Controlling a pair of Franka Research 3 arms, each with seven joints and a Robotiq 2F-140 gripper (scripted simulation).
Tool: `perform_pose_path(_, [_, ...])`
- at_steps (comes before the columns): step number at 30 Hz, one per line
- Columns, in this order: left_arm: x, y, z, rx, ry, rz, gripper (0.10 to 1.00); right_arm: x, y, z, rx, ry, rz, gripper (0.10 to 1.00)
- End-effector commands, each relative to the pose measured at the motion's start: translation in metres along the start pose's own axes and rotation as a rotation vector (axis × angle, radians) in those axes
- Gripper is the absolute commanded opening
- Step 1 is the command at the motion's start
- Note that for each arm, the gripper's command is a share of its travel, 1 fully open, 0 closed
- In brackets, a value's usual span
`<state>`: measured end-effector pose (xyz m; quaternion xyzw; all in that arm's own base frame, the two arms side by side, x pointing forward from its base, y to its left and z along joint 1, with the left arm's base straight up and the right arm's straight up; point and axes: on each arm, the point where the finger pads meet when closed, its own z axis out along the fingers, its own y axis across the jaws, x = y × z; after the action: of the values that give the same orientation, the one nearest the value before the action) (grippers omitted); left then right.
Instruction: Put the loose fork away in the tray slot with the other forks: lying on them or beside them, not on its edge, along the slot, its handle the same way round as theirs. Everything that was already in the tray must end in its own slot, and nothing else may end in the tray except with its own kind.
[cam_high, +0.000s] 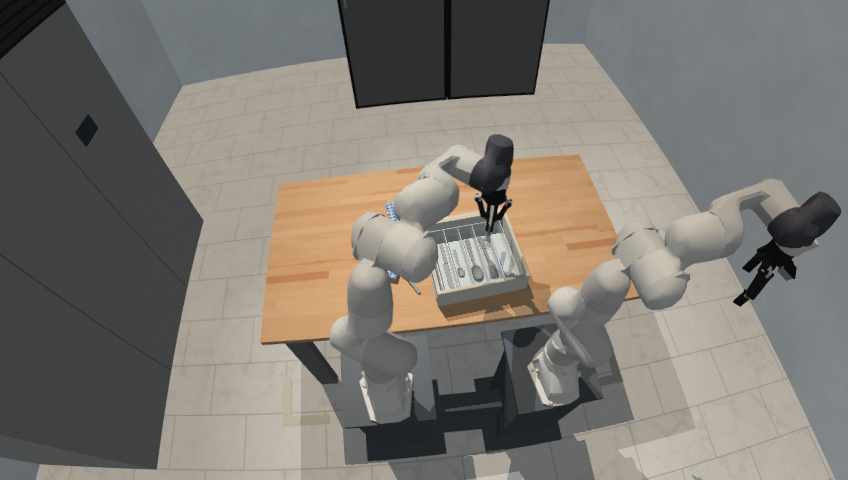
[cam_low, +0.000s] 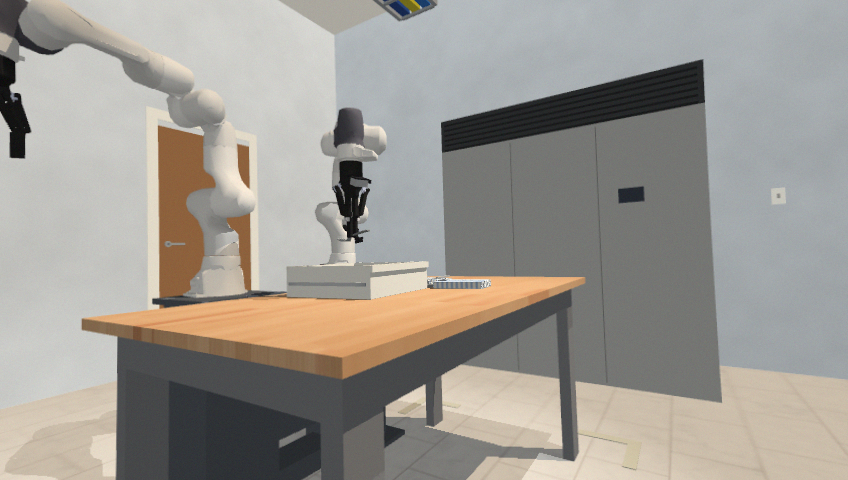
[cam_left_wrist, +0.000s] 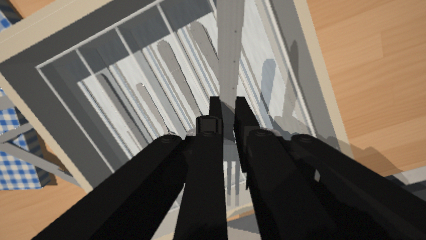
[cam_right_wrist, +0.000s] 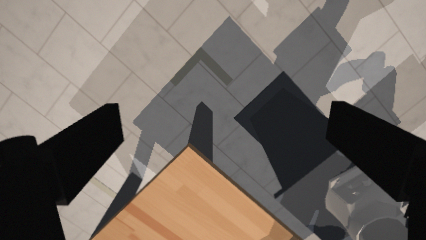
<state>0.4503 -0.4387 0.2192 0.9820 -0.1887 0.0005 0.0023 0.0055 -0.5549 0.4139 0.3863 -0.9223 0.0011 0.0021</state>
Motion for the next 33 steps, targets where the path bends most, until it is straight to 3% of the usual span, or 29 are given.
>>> perform_pose_path(1, [-0.0002, -0.0008, 0.0006, 0.004, -0.001, -0.014, 0.118, 0.0001, 0.0007, 0.0010, 0.000, -0.005, -0.001, 1.000])
perform_pose_path(8, [0.0001, -0.0008, 0.0004, 0.004, -0.001, -0.066, 0.118, 0.0001, 0.0007, 0.0010, 0.000, -0.005, -0.001, 1.000])
perform_pose_path(19, [0.0021, -0.0009, -0.0005, 0.004, -0.001, -0.389, 0.118, 0.0001, 0.0007, 0.0010, 0.000, -0.005, -0.001, 1.000])
perform_pose_path(27, [0.0023, -0.0009, -0.0005, 0.004, -0.002, -0.422, 0.118, 0.0001, 0.0007, 0.0010, 0.000, -0.005, -0.001, 1.000])
perform_pose_path(30, [0.0037, -0.0019, 0.0000, 0.002, -0.029, -0.429, 0.118, 0.0001, 0.0007, 0.0010, 0.000, -0.005, -0.001, 1.000])
perform_pose_path(33, [0.0066, -0.0036, 0.0009, -0.010, -0.106, -0.442, 0.118, 0.0001, 0.0007, 0.0010, 0.000, -0.005, -0.001, 1.000])
